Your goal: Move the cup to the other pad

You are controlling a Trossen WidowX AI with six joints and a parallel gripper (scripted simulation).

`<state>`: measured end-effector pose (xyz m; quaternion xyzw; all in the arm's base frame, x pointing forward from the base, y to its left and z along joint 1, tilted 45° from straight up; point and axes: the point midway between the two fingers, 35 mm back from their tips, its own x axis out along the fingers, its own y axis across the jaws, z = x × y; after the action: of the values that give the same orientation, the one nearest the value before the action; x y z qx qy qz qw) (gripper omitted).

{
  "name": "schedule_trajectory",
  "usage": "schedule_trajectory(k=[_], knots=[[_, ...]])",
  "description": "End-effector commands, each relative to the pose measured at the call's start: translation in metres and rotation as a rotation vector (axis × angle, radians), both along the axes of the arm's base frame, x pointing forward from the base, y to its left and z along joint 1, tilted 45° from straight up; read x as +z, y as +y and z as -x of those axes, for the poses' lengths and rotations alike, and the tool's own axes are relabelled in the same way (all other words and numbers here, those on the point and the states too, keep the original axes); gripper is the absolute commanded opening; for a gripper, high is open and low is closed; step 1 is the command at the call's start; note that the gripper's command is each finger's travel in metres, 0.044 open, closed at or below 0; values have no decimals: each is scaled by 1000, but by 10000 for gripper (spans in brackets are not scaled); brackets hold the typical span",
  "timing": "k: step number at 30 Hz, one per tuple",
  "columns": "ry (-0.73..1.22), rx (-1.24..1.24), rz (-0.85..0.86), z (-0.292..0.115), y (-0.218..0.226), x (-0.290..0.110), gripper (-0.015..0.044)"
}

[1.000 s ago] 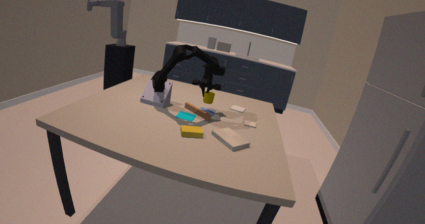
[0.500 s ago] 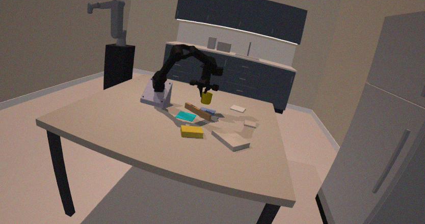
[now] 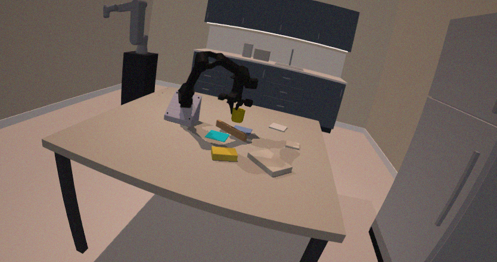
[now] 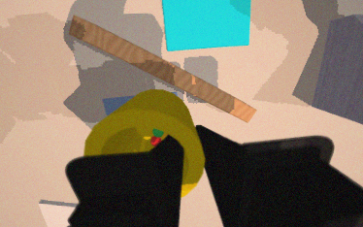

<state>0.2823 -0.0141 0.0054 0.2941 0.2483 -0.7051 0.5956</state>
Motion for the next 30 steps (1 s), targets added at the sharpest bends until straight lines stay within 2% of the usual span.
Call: schedule_trajectory(k=[1,30], knots=[[-5,5,2,3,-4,6,0],[-3,5,3,34,-31,39,0]])
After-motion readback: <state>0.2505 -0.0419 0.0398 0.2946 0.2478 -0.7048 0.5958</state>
